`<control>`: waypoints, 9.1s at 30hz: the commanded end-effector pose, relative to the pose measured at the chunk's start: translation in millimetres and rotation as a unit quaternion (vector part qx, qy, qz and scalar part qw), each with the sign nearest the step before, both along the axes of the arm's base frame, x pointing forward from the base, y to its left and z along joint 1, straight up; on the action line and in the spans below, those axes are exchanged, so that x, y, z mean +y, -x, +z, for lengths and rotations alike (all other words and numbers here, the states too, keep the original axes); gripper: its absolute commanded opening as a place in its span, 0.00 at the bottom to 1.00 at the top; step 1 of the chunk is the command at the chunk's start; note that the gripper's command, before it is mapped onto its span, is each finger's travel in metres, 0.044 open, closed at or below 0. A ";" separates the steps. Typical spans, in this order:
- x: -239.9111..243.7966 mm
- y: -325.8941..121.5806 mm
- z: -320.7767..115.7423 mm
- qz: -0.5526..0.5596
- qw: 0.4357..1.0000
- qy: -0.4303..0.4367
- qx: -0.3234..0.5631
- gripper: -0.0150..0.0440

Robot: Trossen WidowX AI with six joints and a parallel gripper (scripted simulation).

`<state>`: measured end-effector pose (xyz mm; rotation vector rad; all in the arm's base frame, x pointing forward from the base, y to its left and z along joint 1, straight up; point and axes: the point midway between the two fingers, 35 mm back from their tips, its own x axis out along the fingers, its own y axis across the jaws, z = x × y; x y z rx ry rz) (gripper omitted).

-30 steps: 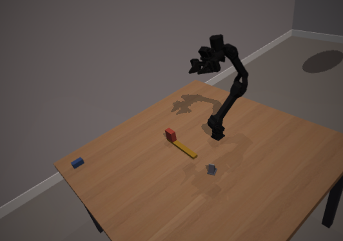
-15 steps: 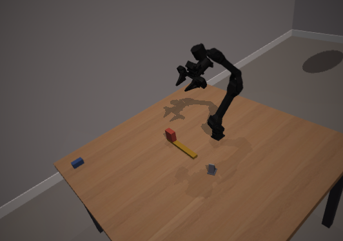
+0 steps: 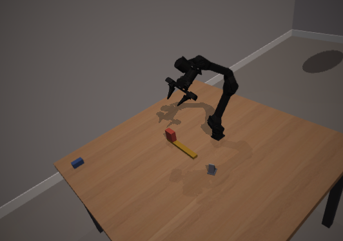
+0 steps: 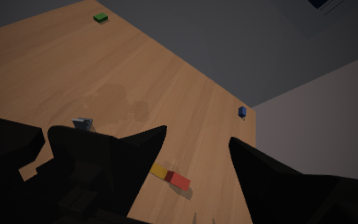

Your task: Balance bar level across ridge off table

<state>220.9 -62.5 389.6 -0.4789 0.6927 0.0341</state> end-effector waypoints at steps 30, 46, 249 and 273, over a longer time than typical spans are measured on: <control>-52.6 -13.2 -162.6 0.339 0.859 0.178 0.340 0.79; -59.7 1.5 -206.3 0.476 0.764 0.178 0.396 0.79; 196.7 -61.0 -233.3 0.100 0.900 -0.027 0.424 0.25; 249.1 -47.3 -242.3 0.018 0.904 -0.070 0.421 0.25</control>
